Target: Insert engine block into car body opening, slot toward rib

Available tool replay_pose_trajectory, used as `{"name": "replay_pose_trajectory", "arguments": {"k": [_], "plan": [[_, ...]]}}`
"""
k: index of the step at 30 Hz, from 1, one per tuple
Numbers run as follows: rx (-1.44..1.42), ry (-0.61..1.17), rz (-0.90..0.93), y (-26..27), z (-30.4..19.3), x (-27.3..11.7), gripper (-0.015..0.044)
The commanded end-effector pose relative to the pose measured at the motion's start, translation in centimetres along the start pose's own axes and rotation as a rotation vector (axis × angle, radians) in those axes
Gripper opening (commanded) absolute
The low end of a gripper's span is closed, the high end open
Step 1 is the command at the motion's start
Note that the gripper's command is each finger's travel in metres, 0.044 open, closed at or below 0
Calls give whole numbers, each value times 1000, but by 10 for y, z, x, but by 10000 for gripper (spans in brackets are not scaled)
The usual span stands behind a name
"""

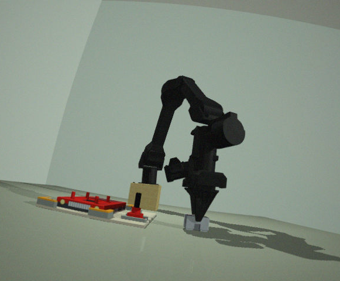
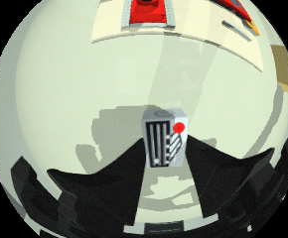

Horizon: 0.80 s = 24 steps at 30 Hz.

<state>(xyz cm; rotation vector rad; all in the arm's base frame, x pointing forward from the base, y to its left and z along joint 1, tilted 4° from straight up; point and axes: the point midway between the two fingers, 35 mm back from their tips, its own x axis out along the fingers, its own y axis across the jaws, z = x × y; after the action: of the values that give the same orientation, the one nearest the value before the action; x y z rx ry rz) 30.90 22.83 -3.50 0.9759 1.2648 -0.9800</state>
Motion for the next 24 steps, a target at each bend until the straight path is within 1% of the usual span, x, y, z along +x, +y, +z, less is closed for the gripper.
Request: {"name": "replay_pose_trajectory", "arguments": {"k": [1, 4, 8, 24], "plan": [[-1, 2, -5, -1, 0, 1, 125], [-1, 2, -5, -1, 0, 1, 105], [-1, 2, -5, -1, 0, -3, 0], [0, 2, -4, 5, -2, -52, 0]]}}
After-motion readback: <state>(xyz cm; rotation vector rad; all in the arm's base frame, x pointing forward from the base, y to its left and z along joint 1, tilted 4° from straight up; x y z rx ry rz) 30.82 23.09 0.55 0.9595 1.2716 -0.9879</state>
